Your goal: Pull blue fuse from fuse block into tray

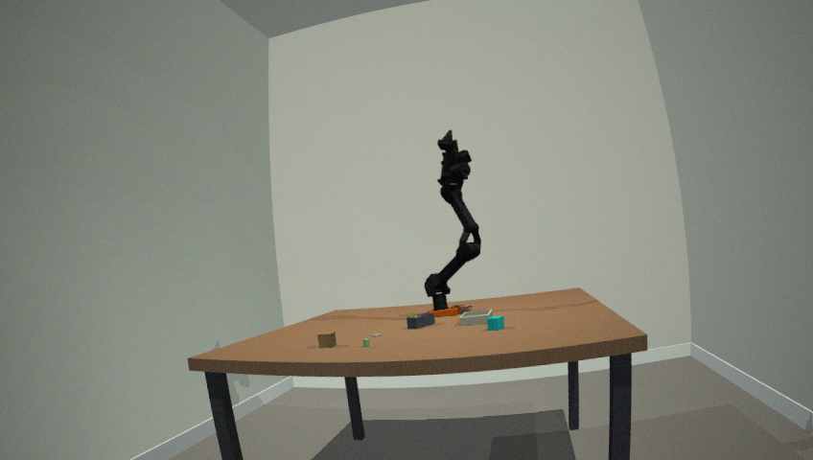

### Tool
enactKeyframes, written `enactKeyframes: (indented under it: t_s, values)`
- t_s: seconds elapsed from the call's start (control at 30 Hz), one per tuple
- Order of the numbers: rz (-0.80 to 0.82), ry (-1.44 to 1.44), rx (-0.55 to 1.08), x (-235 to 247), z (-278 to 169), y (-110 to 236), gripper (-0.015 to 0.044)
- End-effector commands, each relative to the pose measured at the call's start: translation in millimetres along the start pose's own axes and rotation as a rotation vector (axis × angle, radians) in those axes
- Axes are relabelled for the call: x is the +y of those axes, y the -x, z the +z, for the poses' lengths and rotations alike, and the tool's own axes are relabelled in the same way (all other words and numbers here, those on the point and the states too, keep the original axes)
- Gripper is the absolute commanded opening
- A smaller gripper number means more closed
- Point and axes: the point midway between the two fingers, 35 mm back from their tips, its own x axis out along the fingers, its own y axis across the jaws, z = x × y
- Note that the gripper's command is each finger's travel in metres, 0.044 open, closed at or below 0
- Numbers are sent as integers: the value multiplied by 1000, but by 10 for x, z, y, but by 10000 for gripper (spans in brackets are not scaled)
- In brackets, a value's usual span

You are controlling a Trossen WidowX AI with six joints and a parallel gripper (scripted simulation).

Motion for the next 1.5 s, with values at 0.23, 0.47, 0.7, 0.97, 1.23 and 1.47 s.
enactKeyframes:
  t_s: [0.23,0.47,0.7,0.97,1.23,1.47]
  values:
    - [-72,-43,244,-517,-708,-48,190]
    - [-104,22,557,-901,-1673,163,66]
    - [-34,67,869,-965,-2572,636,66]
    - [175,63,1247,-630,-3472,1526,66]
    - [528,37,1563,25,-3875,2640,66]
    - [936,-7,1738,668,-3742,3610,66]
